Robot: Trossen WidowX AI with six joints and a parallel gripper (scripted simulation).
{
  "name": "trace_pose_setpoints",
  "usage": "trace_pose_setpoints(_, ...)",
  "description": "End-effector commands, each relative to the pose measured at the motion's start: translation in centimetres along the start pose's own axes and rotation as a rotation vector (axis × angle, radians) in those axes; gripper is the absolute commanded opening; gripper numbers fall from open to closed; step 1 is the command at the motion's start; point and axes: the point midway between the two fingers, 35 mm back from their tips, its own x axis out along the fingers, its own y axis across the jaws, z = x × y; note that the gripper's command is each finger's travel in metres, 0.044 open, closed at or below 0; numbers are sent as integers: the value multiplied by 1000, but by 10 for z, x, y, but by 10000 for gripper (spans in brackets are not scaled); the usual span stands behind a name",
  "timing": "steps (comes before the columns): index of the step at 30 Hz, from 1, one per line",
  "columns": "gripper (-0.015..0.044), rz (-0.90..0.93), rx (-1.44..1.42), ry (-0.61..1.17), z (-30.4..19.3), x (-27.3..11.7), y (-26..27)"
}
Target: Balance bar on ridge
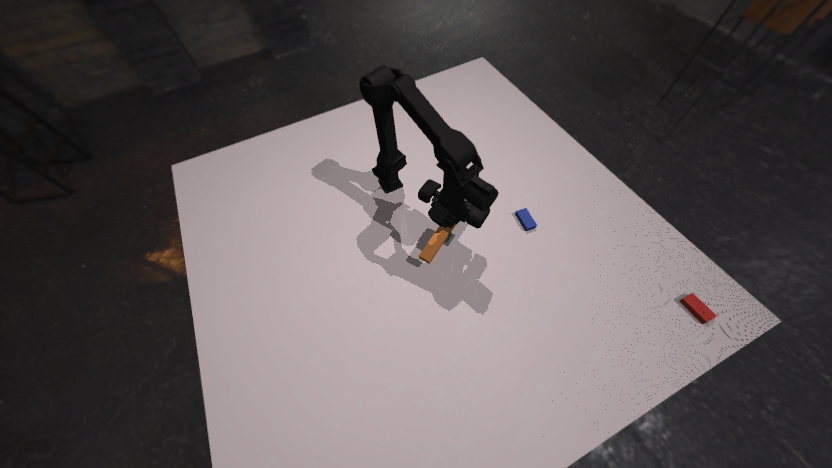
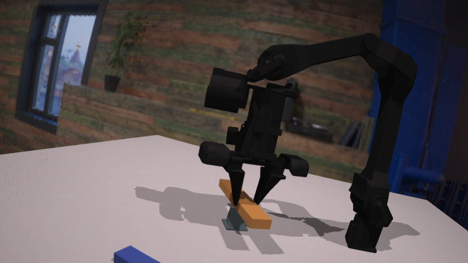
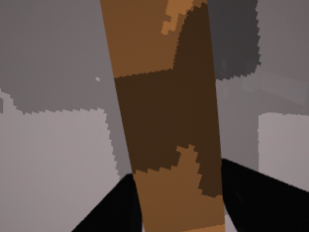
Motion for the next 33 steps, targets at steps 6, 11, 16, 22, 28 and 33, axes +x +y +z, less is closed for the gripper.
trace_pose_setpoints(6, 0, 0, 2, -2, 0, 1, 0)
trace_pose_setpoints(11, 0, 0, 2, -2, 0, 2, 0)
trace_pose_setpoints(16, 0, 0, 2, -2, 0, 2, 0)
trace_pose_setpoints(22, 0, 0, 2, -2, 0, 3, 0)
trace_pose_setpoints(28, 0, 0, 2, -2, 0, 3, 0)
trace_pose_setpoints(33, 0, 0, 2, -2, 0, 3, 0)
